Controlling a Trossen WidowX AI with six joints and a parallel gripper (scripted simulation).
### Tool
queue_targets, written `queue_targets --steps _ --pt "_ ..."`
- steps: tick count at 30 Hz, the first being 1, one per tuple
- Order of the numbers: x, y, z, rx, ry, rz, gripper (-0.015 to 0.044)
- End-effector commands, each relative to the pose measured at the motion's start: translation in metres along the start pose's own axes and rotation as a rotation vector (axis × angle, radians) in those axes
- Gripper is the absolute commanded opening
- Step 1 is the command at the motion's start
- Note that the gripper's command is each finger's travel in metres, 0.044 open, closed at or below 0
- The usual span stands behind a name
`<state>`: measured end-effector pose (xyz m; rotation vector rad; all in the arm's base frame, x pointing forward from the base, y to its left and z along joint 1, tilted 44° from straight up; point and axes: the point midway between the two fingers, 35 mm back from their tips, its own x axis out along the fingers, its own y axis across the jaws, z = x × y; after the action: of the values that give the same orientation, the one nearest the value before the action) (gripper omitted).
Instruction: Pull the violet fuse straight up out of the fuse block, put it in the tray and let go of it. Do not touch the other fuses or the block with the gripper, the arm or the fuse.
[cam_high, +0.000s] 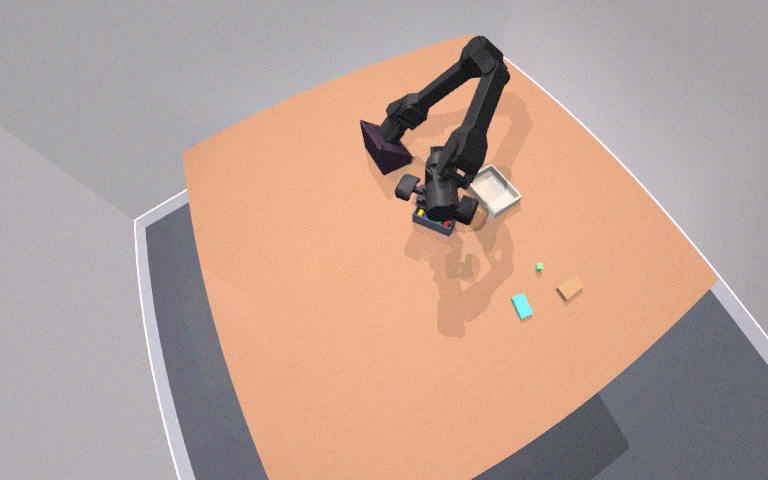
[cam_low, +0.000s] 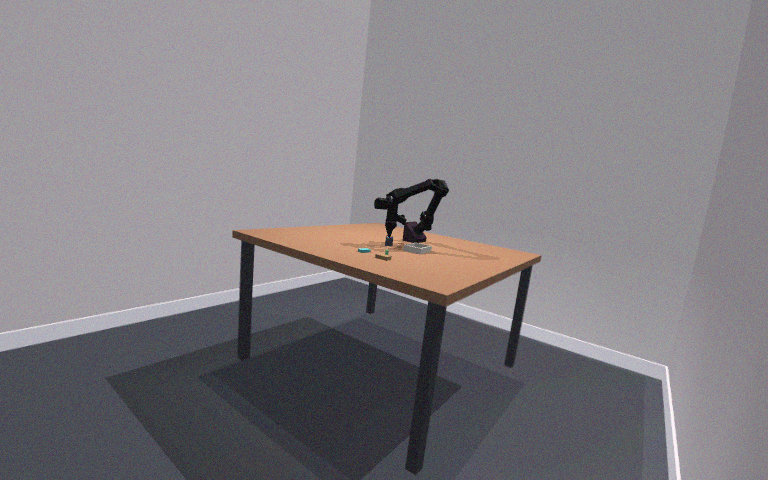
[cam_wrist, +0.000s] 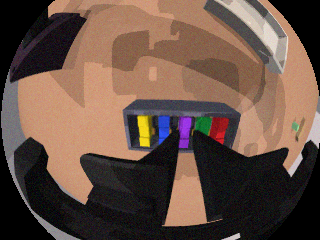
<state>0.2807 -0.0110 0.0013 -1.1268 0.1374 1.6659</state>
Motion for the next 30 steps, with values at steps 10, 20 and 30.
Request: queue_targets --steps 10,20,30 --pt "0.0026 0.0006 0.0008 0.001 -0.003 0.002 0.0037" --pt "0.0025 0.0006 0.0008 0.001 -0.003 0.002 0.0000" --pt "-0.0020 0.0005 0.0005 0.002 -0.003 0.002 0.0000"
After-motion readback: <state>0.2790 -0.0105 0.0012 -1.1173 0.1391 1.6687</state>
